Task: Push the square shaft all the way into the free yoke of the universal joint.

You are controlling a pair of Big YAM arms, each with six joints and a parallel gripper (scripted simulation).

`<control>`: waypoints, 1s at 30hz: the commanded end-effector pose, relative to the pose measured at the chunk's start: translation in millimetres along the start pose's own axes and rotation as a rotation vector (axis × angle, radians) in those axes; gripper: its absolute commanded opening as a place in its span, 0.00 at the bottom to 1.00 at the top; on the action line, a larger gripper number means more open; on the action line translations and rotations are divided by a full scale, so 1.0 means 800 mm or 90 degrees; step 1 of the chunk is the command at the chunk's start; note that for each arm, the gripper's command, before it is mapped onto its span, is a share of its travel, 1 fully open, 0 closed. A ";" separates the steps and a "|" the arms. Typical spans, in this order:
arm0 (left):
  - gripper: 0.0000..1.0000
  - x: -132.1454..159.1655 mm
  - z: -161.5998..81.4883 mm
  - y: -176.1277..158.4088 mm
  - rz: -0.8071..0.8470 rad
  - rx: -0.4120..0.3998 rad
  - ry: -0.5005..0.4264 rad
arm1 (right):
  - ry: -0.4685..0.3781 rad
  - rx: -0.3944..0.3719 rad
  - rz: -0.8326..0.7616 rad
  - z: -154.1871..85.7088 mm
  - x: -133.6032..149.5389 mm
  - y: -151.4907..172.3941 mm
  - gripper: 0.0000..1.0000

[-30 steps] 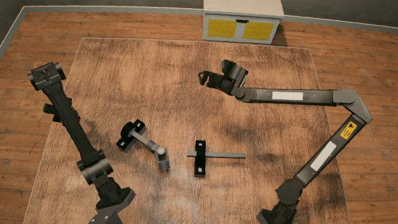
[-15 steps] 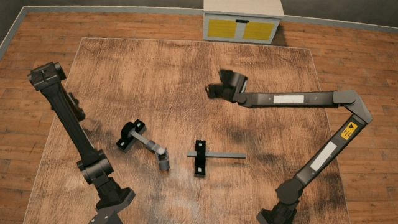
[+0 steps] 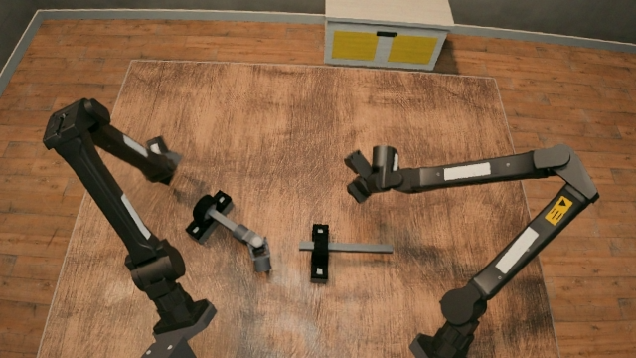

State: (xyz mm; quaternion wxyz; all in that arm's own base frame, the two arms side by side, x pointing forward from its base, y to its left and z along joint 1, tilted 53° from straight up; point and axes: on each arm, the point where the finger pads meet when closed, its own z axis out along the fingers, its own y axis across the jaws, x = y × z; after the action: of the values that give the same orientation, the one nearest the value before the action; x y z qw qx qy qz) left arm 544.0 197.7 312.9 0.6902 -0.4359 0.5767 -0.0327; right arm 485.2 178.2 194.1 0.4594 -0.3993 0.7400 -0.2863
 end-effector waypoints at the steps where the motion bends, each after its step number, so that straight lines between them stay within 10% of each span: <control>1: 0.75 0.068 -0.005 -0.047 0.048 0.003 0.077 | 0.047 -0.007 -0.124 -0.002 0.042 -0.002 0.47; 9: 0.75 0.204 -0.063 -0.088 0.095 -0.019 0.212 | 0.142 -0.050 -0.268 -0.003 0.122 0.012 0.47; 13: 0.75 0.346 -0.151 -0.060 0.159 -0.095 0.331 | 0.215 -0.106 -0.394 -0.013 0.188 0.025 0.47; 19: 0.75 0.467 -0.285 -0.001 0.325 -0.168 0.406 | 0.282 -0.165 -0.485 -0.029 0.251 0.037 0.47; 24: 0.75 0.512 -0.386 0.048 0.486 -0.178 0.406 | 0.283 -0.157 -0.476 -0.029 0.246 0.034 0.47; 30: 0.75 0.518 -0.425 0.085 0.566 -0.181 0.379 | 0.284 -0.158 -0.474 -0.030 0.247 0.034 0.47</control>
State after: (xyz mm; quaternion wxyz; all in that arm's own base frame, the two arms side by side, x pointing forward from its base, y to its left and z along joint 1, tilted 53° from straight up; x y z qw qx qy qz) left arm 388.4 -177.9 -24.3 0.3824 -0.1918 0.8798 0.2073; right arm 400.2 22.1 82.0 0.0951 -0.6174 0.6625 -0.4134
